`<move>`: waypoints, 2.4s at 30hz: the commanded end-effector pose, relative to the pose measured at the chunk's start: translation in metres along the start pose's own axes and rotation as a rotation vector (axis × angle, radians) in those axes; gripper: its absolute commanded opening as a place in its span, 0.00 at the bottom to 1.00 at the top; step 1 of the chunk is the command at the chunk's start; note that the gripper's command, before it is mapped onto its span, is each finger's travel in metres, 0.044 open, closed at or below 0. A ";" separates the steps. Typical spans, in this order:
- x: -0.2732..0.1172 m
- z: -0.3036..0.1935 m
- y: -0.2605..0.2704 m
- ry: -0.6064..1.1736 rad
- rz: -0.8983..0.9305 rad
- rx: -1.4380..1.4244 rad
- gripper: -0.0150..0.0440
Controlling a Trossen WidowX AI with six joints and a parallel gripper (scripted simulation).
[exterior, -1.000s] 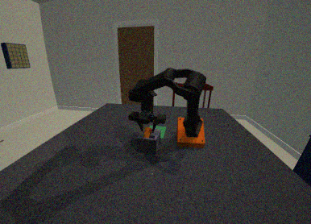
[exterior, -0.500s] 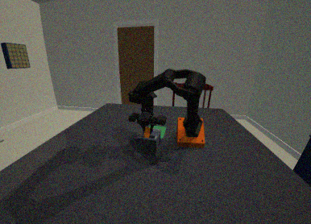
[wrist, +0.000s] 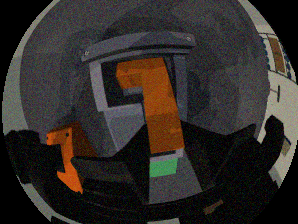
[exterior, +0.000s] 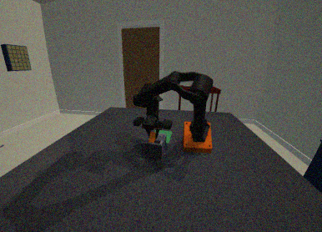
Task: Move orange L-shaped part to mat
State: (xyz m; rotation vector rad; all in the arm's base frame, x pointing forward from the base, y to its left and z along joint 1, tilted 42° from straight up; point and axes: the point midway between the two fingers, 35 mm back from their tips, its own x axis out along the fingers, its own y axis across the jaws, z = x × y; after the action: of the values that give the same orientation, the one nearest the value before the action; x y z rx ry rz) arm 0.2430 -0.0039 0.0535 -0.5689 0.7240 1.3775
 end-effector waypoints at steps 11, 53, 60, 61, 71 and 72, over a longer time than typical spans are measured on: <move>-0.018 0.000 0.000 -0.001 -0.002 0.000 0.25; -0.083 -0.001 0.000 0.000 -0.001 0.002 0.25; -0.086 -0.001 0.000 0.000 -0.001 0.002 0.25; -0.087 -0.001 0.000 0.000 -0.001 0.002 0.25; -0.084 -0.041 0.003 0.002 -0.001 0.002 0.25; -0.084 -0.045 0.003 0.002 -0.002 0.002 0.25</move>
State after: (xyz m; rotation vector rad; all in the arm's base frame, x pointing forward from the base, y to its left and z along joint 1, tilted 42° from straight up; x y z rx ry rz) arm 0.2348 -0.0804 0.0988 -0.5715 0.7232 1.3728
